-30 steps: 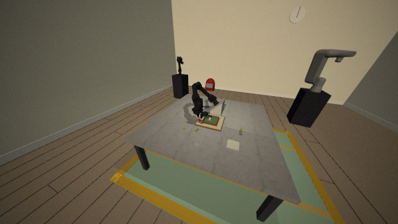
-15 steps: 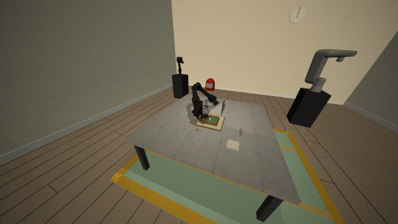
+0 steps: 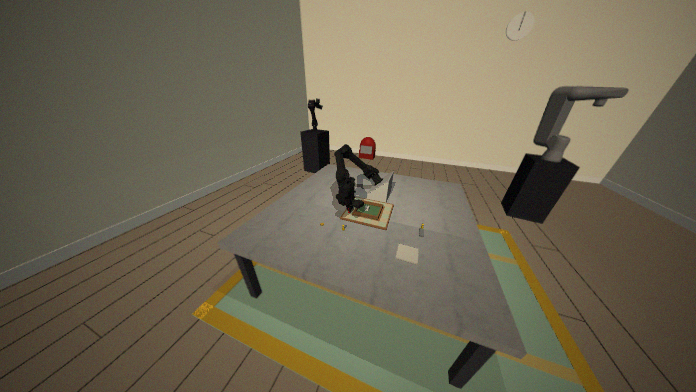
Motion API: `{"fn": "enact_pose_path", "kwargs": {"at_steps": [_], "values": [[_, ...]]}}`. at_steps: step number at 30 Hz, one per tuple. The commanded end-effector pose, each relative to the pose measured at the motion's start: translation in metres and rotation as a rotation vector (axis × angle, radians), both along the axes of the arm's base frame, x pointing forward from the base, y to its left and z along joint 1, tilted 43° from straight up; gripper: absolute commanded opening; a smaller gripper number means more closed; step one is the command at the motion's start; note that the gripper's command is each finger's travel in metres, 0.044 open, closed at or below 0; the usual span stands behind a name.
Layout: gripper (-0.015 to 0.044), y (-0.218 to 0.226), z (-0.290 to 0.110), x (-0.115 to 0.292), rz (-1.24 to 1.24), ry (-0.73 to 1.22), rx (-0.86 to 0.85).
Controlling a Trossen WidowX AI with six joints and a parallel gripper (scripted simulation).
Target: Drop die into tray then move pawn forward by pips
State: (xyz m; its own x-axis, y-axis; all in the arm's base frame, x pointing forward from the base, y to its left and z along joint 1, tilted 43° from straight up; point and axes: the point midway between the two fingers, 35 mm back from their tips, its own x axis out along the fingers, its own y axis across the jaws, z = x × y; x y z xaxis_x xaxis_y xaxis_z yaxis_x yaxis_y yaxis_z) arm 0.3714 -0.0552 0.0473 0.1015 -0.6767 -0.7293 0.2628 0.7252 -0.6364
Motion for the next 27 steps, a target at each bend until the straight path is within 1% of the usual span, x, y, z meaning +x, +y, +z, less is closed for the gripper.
{"fn": "enact_pose_path", "kwargs": {"at_steps": [1, 4, 7, 17, 27], "values": [[0.0022, -0.001, 0.000, -0.001, 0.003, 0.005, -0.006], [0.0000, -0.001, 0.000, -0.001, 0.003, 0.005, -0.006], [0.0000, 0.005, 0.005, 0.001, 0.004, 0.005, -0.004], [0.0000, 0.047, 0.045, 0.002, 0.004, 0.006, 0.003], [0.0000, 0.085, 0.088, -0.008, 0.003, 0.007, -0.001]]}}
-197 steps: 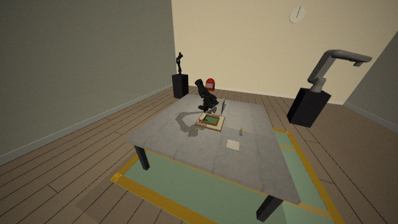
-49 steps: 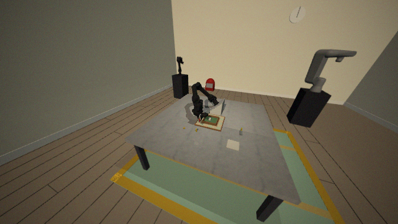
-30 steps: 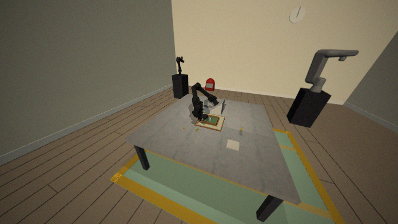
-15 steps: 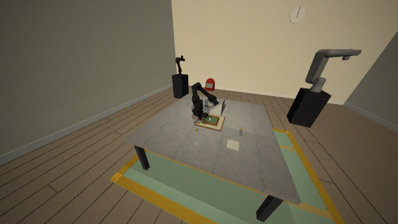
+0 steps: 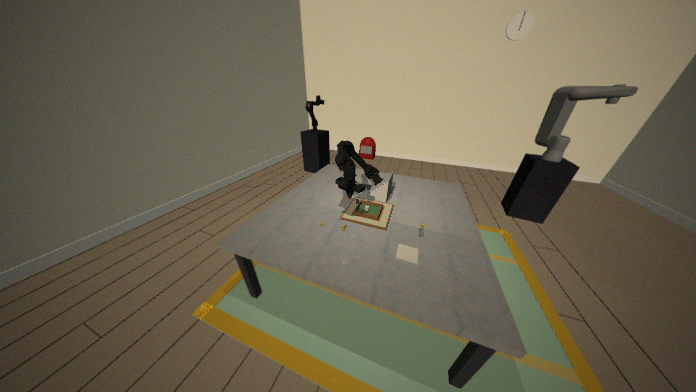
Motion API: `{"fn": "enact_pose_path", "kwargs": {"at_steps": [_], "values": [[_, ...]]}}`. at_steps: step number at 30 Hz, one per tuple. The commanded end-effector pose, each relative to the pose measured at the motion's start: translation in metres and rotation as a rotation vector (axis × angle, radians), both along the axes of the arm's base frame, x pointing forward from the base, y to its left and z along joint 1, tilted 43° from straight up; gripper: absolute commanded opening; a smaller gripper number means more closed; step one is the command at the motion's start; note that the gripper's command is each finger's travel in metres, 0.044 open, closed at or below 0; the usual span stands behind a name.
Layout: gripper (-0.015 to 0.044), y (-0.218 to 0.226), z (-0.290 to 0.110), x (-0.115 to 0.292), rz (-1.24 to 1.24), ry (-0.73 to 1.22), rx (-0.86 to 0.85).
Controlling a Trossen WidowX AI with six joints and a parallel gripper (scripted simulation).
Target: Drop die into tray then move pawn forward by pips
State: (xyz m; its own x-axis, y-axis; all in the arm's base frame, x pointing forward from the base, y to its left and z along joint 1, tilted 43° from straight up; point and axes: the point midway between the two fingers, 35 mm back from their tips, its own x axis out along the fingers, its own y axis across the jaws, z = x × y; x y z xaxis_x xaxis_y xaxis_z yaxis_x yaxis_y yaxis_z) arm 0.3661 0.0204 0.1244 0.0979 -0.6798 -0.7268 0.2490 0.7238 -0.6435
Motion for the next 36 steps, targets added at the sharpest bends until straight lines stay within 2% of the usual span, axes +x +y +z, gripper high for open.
{"fn": "enact_pose_path", "kwargs": {"at_steps": [1, 6, 19, 32, 36], "values": [[0.0000, 0.011, 0.013, -0.003, -0.005, -0.006, 0.004], [0.0000, 0.017, 0.005, 0.000, -0.005, -0.007, 0.007], [0.0000, 0.057, -0.070, 0.021, -0.005, -0.012, 0.015], [0.0000, 0.090, -0.153, 0.025, -0.005, -0.009, 0.010], [0.0000, 0.094, -0.163, 0.024, -0.005, -0.009, 0.010]]}}
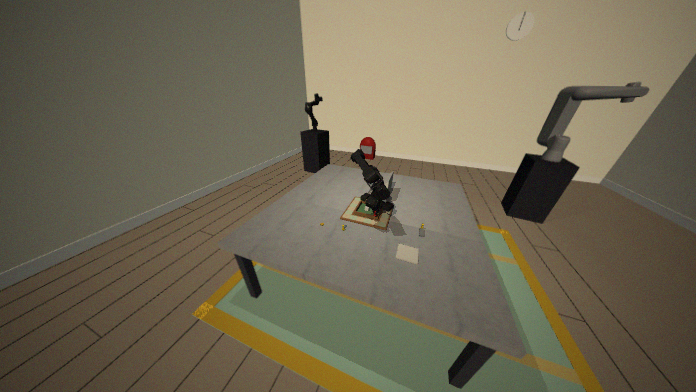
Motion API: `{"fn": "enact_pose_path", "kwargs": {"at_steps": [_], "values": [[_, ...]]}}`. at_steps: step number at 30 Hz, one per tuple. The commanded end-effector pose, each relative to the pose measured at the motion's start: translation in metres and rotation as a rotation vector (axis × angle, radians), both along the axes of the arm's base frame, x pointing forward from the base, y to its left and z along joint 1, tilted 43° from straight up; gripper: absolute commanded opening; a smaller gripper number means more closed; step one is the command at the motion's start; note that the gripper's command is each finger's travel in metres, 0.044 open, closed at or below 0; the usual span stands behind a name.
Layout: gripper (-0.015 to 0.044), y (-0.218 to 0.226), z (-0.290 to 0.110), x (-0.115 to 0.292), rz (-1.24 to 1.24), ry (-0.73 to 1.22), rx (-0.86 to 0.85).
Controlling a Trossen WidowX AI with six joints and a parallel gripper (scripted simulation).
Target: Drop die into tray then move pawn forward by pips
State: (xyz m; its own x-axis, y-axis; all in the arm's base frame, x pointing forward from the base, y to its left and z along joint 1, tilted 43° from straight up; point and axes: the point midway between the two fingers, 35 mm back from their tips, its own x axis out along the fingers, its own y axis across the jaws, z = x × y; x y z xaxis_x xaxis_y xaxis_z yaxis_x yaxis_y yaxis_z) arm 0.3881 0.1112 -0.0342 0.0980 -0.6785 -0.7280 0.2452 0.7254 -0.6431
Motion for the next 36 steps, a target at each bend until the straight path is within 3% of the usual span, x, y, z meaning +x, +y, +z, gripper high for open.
{"fn": "enact_pose_path", "kwargs": {"at_steps": [1, 27, 36], "values": [[0.0000, 0.002, -0.005, 0.002, -0.008, -0.012, 0.008], [0.0000, -0.033, -0.042, 0.007, -0.008, -0.012, 0.006], [0.0236, -0.028, -0.039, 0.008, -0.010, -0.020, 0.015]]}}
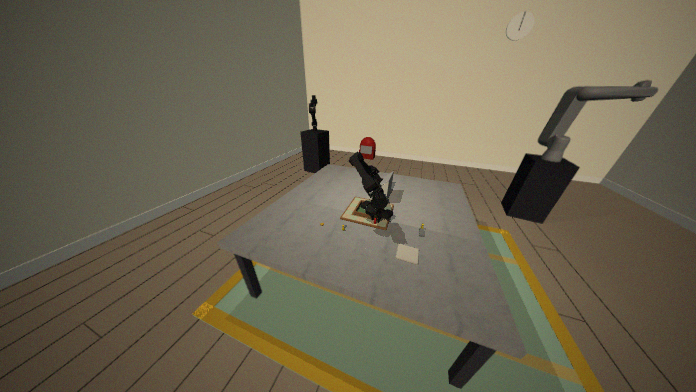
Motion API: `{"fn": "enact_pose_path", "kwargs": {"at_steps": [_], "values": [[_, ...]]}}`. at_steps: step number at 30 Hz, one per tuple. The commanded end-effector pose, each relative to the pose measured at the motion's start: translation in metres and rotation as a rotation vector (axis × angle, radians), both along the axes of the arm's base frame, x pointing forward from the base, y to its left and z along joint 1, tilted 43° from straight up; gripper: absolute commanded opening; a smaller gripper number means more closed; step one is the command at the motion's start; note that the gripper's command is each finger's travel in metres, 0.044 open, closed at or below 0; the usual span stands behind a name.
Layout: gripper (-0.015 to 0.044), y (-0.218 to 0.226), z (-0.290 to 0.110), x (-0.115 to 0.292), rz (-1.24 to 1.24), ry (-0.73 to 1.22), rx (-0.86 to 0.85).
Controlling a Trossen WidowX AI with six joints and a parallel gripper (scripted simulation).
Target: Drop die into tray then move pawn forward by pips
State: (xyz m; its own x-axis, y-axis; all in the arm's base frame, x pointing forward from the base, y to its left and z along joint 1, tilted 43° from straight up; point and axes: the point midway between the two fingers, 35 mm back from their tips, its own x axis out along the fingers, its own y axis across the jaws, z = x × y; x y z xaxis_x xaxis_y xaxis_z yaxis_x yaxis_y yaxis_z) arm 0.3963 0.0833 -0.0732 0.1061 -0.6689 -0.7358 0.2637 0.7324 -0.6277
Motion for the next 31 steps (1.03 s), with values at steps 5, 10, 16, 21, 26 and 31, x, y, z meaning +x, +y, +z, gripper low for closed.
{"fn": "enact_pose_path", "kwargs": {"at_steps": [5, 10, 16, 21, 26, 31], "values": [[0.0367, 0.032, 0.034, -0.005, 0.001, 0.007, -0.005], [0.0440, 0.035, 0.038, -0.007, 0.004, 0.010, -0.006], [0.0440, 0.046, 0.082, -0.072, 0.091, 0.092, -0.008], [0.0440, 0.039, 0.114, -0.139, 0.170, 0.169, -0.020], [0.0440, 0.046, 0.109, -0.119, 0.162, 0.136, -0.011], [0.0440, 0.046, 0.109, -0.119, 0.162, 0.136, -0.011]]}}
